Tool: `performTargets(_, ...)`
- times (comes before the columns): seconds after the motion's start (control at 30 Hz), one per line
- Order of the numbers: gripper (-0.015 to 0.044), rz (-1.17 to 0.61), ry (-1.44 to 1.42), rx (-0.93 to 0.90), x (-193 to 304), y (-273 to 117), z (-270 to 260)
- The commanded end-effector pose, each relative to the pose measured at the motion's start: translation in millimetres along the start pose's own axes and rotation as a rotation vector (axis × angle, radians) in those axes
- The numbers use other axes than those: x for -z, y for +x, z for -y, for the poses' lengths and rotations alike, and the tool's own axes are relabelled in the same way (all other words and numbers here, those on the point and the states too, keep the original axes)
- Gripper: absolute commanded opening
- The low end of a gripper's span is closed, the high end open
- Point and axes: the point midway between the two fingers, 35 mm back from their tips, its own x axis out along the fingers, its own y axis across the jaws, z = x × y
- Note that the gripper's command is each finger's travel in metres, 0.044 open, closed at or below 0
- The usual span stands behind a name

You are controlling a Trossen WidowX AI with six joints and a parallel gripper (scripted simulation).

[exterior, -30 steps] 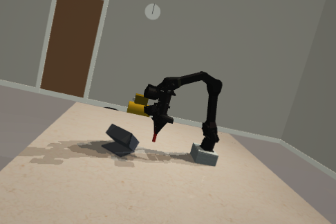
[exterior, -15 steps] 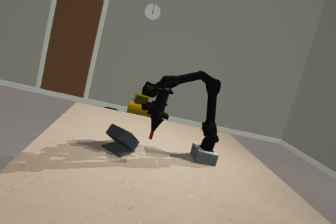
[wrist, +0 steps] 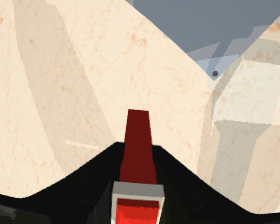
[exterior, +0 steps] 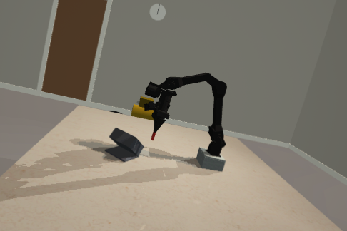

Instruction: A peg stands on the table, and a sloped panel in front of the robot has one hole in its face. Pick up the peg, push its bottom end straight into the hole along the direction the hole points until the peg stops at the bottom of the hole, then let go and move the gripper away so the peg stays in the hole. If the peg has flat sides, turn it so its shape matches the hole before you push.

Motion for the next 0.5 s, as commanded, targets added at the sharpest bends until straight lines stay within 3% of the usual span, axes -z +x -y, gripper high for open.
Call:
performTargets(0.0, 0.0, 0.02, 0.043, -0.02, -6.6, -4.4, 3.7)
performTargets(0.47, 0.0, 0.06, 0.169, -0.073, -19.7, -14.5, 19.1)
